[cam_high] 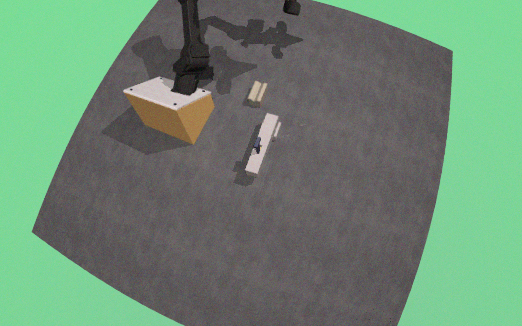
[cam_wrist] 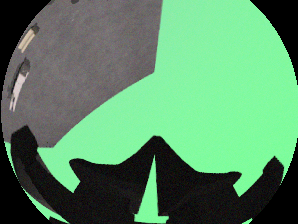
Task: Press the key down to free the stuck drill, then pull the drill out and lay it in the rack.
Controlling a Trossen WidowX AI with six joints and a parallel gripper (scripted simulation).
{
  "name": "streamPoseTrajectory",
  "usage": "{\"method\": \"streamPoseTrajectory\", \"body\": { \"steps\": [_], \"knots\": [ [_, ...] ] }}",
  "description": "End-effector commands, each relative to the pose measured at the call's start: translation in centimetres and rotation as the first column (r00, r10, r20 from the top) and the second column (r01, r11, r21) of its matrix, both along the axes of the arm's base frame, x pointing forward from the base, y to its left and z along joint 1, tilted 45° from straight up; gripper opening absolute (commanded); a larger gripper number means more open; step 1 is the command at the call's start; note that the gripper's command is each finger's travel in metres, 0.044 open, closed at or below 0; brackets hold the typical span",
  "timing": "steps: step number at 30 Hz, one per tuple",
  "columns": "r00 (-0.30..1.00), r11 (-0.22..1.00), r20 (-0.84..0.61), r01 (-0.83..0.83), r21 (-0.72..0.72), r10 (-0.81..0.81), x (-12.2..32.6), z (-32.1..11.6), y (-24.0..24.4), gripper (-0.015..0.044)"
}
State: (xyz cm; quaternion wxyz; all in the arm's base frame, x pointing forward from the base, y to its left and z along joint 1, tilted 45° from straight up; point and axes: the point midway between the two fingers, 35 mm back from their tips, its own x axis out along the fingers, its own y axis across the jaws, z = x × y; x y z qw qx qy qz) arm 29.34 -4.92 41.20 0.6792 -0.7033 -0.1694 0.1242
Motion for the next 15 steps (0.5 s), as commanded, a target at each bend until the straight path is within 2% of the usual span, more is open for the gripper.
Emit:
{"method": "streamPoseTrajectory", "body": {
  "steps": [1, 9, 15],
  "knots": [
    [0.988, 0.99, -0.123, 0.109, 0.091, -0.097, 2.4, -3.1, -3.5, 0.0],
    [0.857, 0.882, -0.508, 0.305, 0.358, -0.09, 5.8, -12.2, -8.1, 0.0],
    [0.586, 0.665, -0.808, 0.584, 0.466, 0.051, 6.4, -22.4, -10.7, 0.0]
  ]
}}
